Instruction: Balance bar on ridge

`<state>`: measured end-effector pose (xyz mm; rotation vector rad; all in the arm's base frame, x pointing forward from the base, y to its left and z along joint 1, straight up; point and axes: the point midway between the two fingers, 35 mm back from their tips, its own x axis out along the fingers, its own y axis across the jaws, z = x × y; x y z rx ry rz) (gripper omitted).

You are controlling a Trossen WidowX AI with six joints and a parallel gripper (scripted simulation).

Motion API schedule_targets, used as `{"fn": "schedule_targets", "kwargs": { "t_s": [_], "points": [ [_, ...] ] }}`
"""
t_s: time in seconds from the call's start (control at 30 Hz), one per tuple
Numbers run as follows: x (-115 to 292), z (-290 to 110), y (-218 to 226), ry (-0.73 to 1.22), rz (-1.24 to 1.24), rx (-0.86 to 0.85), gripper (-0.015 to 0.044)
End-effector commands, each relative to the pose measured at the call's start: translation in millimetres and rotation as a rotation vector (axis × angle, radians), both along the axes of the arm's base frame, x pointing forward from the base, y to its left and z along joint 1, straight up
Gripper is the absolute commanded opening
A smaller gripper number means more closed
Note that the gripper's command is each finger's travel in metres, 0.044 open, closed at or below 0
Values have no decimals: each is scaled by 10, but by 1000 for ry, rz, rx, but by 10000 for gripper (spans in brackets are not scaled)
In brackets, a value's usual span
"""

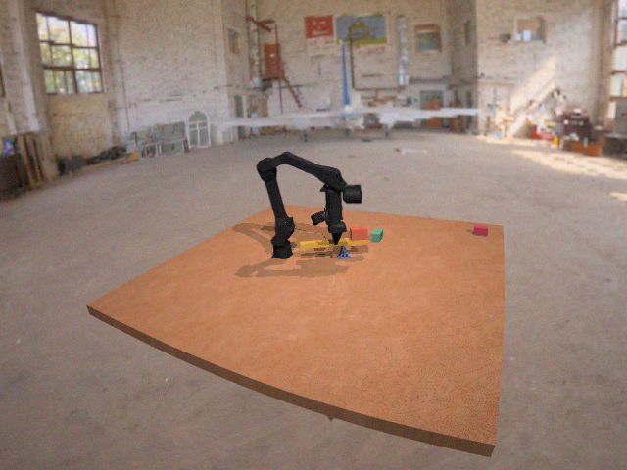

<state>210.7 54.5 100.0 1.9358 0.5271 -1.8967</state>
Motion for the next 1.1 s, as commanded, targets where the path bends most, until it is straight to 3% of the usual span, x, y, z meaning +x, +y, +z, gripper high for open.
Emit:
{"fn": "schedule_targets", "kwargs": {
  "t_s": [0.0,0.93,1.07],
  "points": [
    [0,0,0,0,0,0,0],
    [0,0,0,0,0,0,0],
    [0,0,0,0,0,0,105]
  ]
}}
